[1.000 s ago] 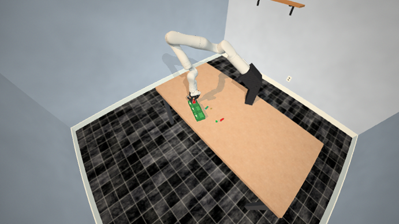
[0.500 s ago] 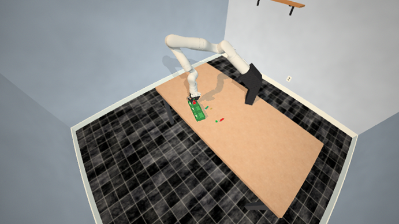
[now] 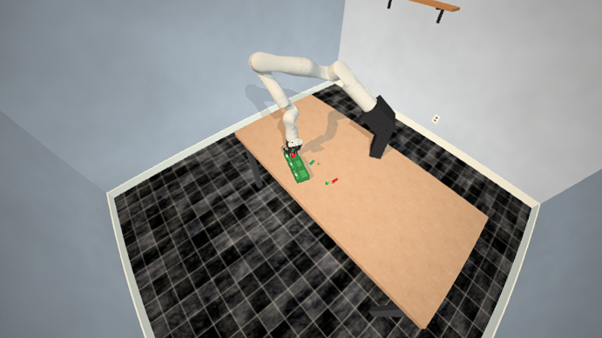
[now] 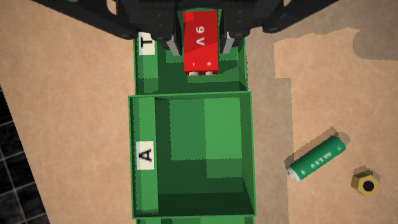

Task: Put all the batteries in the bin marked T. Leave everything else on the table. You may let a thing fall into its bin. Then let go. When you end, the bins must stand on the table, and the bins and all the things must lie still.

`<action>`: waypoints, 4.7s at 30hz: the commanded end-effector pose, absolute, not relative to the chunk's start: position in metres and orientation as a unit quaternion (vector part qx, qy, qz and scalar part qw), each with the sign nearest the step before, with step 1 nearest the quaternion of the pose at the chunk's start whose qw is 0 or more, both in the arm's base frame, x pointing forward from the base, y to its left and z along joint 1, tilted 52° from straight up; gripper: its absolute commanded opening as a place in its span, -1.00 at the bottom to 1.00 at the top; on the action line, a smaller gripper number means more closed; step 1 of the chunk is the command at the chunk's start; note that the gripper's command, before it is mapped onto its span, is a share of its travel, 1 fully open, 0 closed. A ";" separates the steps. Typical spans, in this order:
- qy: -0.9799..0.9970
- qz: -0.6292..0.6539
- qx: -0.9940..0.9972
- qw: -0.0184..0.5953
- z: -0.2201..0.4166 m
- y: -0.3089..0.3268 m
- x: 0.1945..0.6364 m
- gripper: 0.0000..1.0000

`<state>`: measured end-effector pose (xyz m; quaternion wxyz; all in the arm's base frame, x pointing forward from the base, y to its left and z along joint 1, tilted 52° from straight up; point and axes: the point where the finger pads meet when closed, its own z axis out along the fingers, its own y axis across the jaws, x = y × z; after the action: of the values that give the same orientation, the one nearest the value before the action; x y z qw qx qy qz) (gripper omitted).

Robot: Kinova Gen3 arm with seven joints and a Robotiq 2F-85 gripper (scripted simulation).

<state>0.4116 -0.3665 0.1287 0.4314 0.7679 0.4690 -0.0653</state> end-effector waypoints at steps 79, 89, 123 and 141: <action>0.801 -0.281 0.409 0.334 0.060 -0.240 0.377 -0.43; 0.867 -0.342 0.242 0.271 0.060 -0.240 0.377 -0.43; 0.899 -0.410 -0.047 0.148 0.059 -0.239 0.377 -0.43; 0.899 -0.410 -0.047 0.148 0.057 -0.242 0.378 -0.43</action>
<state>0.3774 -0.2400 0.0590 0.1487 -0.0472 0.8986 -0.4102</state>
